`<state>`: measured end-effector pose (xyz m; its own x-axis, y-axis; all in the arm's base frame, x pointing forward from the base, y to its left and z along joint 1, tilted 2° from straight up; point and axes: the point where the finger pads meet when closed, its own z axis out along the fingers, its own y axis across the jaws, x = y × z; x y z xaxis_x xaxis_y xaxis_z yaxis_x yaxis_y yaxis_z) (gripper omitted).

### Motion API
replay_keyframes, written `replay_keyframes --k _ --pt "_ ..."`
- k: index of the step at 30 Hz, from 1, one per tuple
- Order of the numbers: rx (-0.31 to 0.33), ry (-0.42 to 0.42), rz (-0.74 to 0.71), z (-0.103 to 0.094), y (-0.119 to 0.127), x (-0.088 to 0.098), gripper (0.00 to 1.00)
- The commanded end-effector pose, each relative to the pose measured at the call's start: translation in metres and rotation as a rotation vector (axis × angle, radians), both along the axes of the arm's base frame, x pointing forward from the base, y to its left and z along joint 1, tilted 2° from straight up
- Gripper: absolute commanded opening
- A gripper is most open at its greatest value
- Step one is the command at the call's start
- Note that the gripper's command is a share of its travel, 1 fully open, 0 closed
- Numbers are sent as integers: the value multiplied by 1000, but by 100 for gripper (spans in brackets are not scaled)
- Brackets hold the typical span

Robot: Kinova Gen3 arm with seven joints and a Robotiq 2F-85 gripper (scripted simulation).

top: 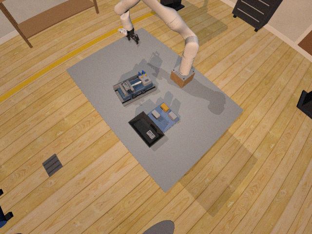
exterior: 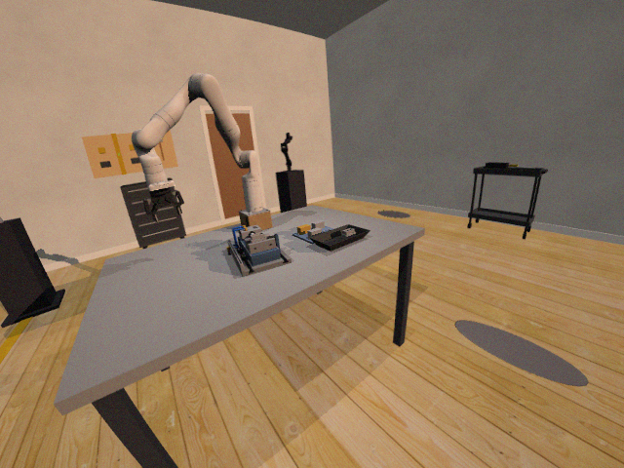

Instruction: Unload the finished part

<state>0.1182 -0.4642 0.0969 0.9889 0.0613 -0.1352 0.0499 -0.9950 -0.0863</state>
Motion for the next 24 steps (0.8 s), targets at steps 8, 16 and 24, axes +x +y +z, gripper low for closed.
replay_keyframes --k 8,16,24 --pt "-2 -1 0 1 0 0 100" --pt "-2 -1 0 1 0 0 100" --pt "-1 -30 176 0 18 53 100"
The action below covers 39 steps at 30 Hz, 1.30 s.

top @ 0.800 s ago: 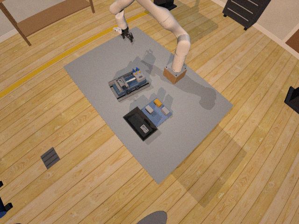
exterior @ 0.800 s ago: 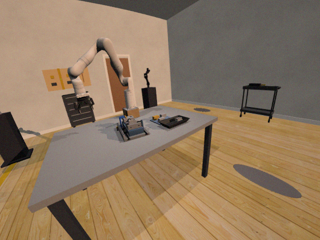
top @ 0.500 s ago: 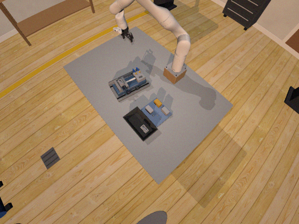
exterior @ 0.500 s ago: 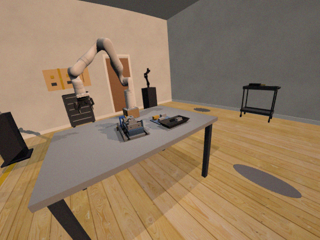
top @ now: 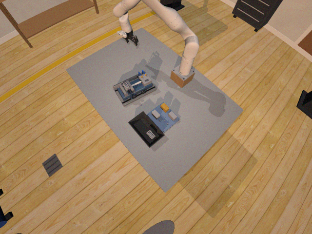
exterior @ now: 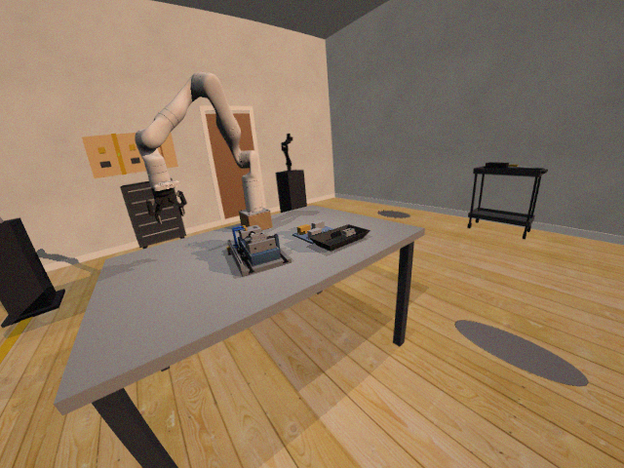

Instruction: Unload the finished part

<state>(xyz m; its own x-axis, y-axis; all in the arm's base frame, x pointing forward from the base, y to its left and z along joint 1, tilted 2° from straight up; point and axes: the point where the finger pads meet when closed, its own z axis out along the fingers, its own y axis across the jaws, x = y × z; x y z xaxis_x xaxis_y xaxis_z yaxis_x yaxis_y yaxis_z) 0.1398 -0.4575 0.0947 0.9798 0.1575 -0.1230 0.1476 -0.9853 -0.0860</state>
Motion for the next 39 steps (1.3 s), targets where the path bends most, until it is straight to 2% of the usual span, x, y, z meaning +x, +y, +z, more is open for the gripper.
replay_keyframes --k 1,8,10,11,17,25,27,29,32,39 --pt "-1 -23 108 2 14 40 100" --pt "1 -63 358 3 51 110 100" --pt "1 -63 358 3 51 110 100" --pt "1 -78 450 3 67 134 100" --pt "1 -111 651 5 107 184 100" --pt "1 -159 943 10 176 246 100" --pt "1 -159 943 10 176 246 100" --pt "0 -178 1058 13 206 267 100" --pt "-1 -192 1137 15 228 280 100" --pt "-1 -194 1151 15 231 282 100"
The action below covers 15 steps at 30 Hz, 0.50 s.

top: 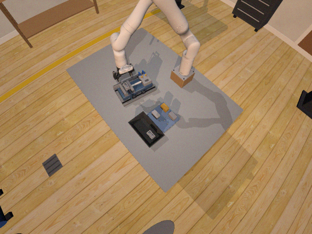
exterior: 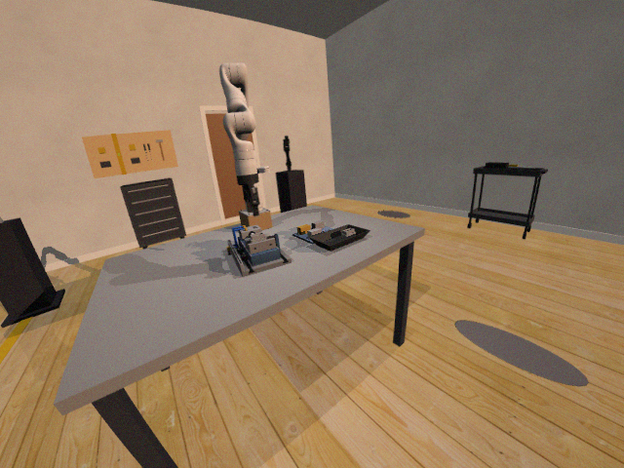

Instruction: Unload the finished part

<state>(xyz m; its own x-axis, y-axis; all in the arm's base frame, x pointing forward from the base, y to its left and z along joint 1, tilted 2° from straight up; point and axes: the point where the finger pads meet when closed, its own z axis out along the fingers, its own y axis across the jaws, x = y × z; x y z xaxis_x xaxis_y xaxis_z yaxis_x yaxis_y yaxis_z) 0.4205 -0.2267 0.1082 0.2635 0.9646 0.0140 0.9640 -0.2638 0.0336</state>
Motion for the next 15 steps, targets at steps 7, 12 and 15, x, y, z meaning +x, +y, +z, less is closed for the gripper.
replay_keyframes --k 7,12,15 --pt "-2 -3 2 1 1 1 0" --pt "-2 -3 2 1 1 1 0" --pt "-2 -3 2 1 1 1 0"
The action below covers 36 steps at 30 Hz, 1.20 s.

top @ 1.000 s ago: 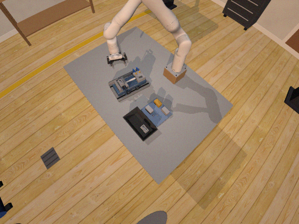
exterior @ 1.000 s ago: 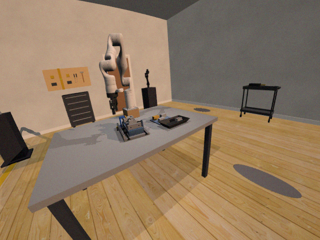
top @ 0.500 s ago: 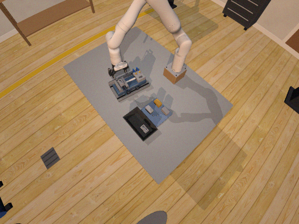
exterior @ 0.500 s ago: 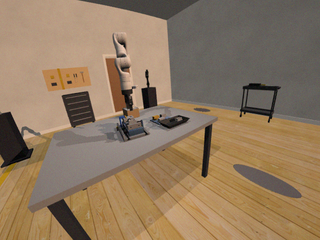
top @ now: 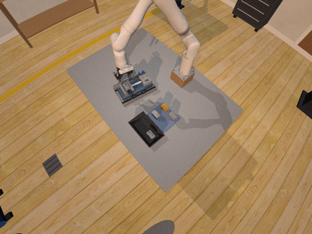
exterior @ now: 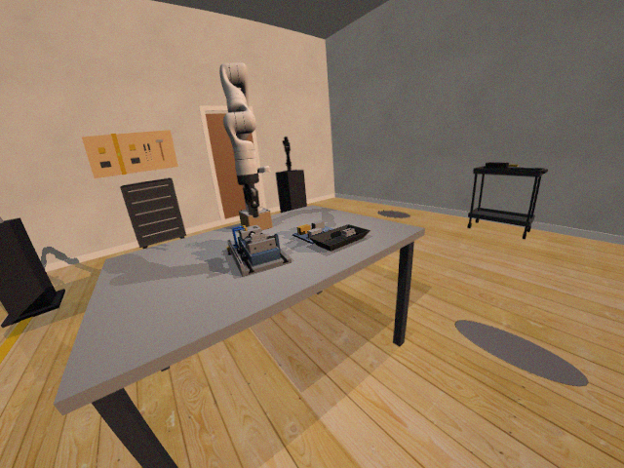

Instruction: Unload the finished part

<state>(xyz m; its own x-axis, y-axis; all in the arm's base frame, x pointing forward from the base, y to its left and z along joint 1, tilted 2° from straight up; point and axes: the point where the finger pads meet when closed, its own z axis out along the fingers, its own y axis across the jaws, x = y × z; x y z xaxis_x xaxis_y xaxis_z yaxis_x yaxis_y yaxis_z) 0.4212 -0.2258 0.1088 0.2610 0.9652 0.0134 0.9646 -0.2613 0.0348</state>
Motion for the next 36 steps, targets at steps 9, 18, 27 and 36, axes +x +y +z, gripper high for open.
replay_keyframes --k 9,18,27,36 --pt "-1 -2 0 1 0 0 0" --pt "-1 -2 0 1 0 0 0" --pt "-1 -2 0 1 0 0 0" --pt "-1 -2 0 1 0 0 67"
